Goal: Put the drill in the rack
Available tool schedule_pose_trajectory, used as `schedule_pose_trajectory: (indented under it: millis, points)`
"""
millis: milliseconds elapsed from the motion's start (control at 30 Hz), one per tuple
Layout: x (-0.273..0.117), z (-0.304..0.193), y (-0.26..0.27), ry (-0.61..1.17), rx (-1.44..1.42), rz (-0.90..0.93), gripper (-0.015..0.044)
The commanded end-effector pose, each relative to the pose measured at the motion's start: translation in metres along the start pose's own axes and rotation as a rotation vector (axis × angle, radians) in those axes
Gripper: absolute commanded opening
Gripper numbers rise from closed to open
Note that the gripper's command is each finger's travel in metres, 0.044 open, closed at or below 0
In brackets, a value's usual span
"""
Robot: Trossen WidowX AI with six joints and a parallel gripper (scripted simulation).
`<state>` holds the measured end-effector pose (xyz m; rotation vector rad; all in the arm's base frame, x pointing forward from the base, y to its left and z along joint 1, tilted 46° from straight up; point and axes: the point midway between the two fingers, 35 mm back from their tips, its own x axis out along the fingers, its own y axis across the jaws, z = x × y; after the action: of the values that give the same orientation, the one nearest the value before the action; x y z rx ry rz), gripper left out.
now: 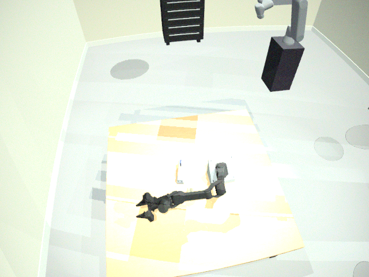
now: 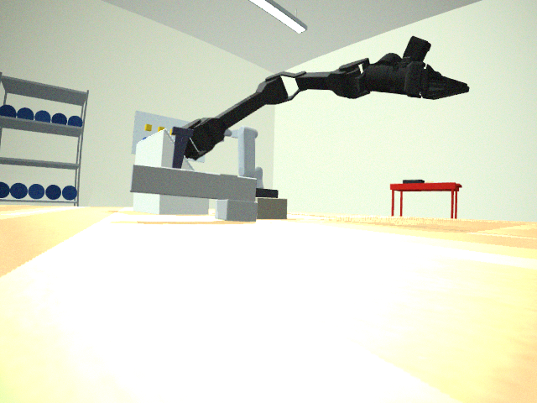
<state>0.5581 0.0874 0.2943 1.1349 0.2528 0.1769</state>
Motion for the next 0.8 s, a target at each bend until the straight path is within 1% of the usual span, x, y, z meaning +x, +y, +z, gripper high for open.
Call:
schedule_pose_trajectory:
  millis: [0, 267, 333, 467, 600, 767]
  points:
    - [0.0, 0.0, 0.0, 0.0, 0.0, 0.0, 0.0374]
    - [0.0, 0.0, -0.003, 0.002, 0.007, -0.008, 0.0164]
    - [0.001, 0.004, -0.027, 0.017, 0.067, -0.073, 0.0111]
    - [-0.004, 0.012, -0.098, 0.045, 0.265, -0.269, 0.0006]
    - [-0.021, 0.018, -0.166, 0.047, 0.486, -0.465, 0.0]
    - [-0.058, 0.019, -0.244, 0.012, 0.803, -0.718, 0.0]
